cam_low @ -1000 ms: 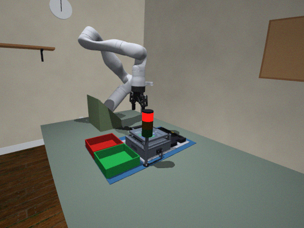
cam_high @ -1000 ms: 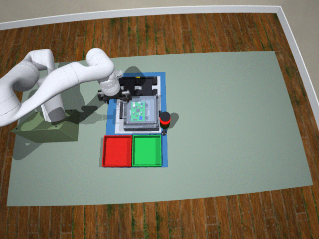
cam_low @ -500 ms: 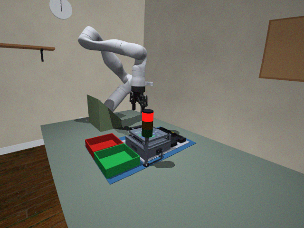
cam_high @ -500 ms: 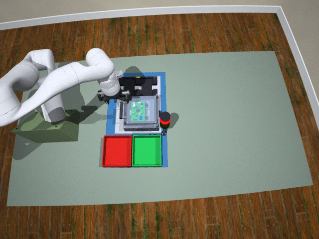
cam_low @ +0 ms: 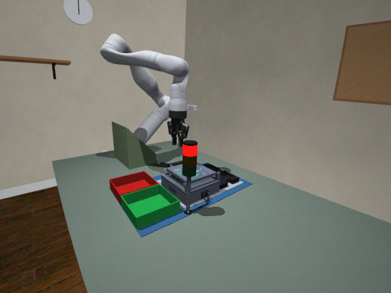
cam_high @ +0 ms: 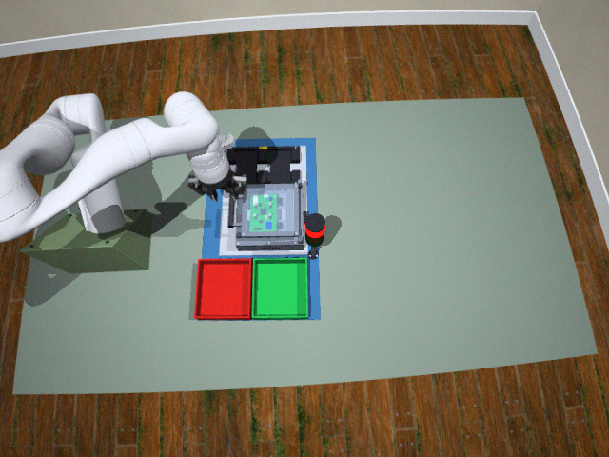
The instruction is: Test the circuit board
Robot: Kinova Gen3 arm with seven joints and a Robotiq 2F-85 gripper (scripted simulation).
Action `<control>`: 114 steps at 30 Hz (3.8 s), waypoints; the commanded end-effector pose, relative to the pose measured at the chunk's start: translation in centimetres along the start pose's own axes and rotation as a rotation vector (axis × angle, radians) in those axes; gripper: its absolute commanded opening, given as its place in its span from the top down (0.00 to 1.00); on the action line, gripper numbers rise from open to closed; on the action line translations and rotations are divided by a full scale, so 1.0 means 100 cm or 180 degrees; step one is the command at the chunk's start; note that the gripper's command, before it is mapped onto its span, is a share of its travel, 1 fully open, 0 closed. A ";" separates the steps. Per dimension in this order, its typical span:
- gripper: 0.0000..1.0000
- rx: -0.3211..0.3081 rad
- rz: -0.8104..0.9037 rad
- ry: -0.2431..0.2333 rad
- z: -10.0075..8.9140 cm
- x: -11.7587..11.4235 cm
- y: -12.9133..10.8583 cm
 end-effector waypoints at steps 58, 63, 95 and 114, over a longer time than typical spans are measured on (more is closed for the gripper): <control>1.00 -0.0002 0.0001 0.0004 -0.020 0.000 -0.003; 1.00 -0.0002 0.0001 0.0004 -0.020 0.001 -0.010; 1.00 -0.0002 0.0001 0.0004 -0.005 0.004 -0.064; 1.00 -0.0002 0.0001 0.0004 0.050 0.004 -0.064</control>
Point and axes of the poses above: the point where the finger pads meet when closed, its own z axis out along the fingers, its own x axis across the jaws, y = z × x, the point moved 3 cm from there along -z, back along the fingers, and after that the axes turned 1 degree about z, right-handed, at the moved point
